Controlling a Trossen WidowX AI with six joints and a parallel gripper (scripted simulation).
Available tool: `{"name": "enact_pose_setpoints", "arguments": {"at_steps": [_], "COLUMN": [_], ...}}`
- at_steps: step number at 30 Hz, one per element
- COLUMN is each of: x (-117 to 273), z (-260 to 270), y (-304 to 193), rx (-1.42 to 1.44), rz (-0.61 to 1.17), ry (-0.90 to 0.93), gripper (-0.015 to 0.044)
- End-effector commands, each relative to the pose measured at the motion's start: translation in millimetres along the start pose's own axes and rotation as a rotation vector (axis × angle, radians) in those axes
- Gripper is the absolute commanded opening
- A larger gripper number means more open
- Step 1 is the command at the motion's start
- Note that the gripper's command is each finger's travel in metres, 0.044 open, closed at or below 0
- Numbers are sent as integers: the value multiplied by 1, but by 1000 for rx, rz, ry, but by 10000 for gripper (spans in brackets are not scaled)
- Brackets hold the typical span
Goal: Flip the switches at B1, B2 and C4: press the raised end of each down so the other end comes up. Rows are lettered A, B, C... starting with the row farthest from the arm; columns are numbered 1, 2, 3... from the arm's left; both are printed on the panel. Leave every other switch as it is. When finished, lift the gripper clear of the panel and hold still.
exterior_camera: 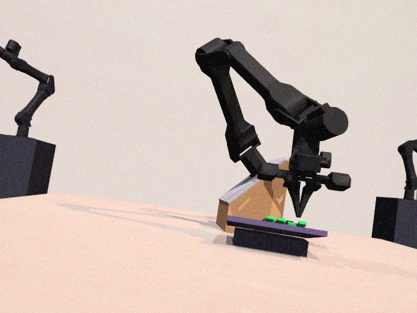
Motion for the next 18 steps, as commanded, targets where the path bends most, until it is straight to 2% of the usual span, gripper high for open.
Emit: {"name": "enact_pose_setpoints", "arguments": {"at_steps": [1,18], "x": [-7,-11], "z": [-1,-1], "y": [-1,-2], "rx": [7,7], "rz": [3,3], "ry": [-6,-6], "gripper": [0,0]}}
Point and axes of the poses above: the point midway between the two fingers, 35 mm back from their tips, its own x axis back along the fingers, its own z axis across the jaws, y = z × x, the point moved 3 cm from there along x, back along the fingers, and after that the axes turned 9 degrees about -x, right-handed, at the moved point
